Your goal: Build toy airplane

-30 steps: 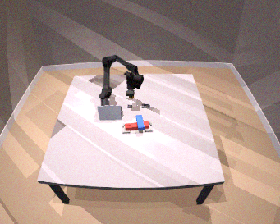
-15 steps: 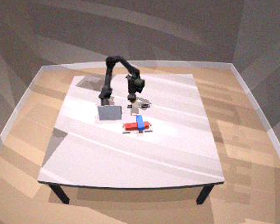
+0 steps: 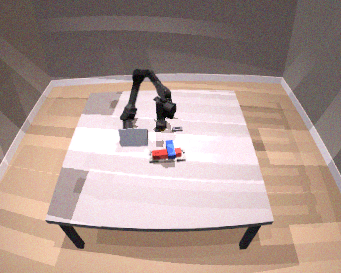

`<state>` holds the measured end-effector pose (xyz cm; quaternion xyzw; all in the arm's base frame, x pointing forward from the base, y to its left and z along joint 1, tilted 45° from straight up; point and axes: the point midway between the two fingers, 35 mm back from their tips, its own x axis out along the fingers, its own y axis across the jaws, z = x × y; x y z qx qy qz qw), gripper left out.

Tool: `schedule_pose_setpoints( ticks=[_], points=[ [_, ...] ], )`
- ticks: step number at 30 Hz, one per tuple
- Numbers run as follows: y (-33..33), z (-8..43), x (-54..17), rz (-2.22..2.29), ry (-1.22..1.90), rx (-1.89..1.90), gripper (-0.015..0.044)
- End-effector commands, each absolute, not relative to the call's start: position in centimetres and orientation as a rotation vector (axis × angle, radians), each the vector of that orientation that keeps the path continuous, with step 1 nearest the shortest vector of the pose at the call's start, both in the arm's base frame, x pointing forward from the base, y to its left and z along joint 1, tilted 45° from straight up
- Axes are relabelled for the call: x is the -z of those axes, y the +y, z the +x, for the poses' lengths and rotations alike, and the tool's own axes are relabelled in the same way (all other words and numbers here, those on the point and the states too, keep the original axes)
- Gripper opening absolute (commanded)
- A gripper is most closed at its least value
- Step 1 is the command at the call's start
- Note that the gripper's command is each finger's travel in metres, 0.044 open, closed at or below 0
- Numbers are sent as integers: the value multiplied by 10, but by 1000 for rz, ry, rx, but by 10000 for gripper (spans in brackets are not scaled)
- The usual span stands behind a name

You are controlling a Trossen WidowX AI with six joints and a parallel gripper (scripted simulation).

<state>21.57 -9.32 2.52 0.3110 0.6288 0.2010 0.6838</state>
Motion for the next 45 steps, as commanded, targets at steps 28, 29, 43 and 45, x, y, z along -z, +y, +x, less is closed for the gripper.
schedule_pose_setpoints(
  ticks=[28, 29, 43, 45],
  points=[
    [-139, 184, 64, 632, 1385, -526, 0],
    [-139, 183, 67, 630, 1384, -529, 0],
    [-145, 172, 88, 617, 1374, -551, 65],
    [-145, 171, 89, 617, 1374, -551, 65]
  ],
)
